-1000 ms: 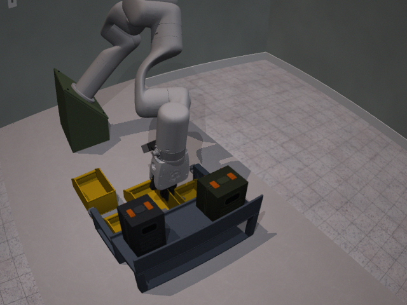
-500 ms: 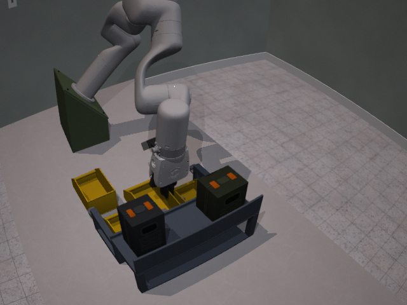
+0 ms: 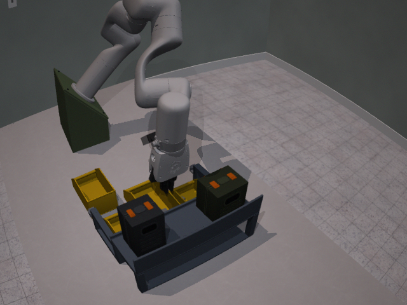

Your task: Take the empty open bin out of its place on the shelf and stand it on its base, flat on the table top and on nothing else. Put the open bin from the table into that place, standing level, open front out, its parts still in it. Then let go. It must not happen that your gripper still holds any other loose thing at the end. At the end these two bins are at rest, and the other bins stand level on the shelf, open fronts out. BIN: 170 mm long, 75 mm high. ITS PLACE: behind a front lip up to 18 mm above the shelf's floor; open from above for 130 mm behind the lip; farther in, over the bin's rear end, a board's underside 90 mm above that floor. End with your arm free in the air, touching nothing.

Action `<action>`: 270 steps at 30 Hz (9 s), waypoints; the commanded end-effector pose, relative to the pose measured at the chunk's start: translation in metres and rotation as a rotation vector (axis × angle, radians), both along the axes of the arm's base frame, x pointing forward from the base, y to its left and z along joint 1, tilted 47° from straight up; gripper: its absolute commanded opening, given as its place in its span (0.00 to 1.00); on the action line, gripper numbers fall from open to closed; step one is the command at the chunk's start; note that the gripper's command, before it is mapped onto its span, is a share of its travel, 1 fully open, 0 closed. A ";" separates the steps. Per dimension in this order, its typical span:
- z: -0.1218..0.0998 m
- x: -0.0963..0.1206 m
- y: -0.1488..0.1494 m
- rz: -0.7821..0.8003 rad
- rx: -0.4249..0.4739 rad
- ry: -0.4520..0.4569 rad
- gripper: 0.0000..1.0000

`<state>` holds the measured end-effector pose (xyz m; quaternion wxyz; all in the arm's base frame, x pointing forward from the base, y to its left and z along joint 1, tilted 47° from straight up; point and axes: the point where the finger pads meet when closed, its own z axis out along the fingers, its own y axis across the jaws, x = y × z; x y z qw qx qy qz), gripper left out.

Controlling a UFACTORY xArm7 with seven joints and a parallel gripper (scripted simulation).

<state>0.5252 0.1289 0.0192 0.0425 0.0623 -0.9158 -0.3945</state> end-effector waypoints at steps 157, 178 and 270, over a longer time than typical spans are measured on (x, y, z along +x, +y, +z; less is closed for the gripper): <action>-0.011 -0.120 -0.075 -1.143 -0.101 1.078 0.00; -0.035 -0.120 -0.049 -1.142 -0.102 1.078 0.00; -0.086 -0.109 0.006 -1.142 -0.102 1.078 0.00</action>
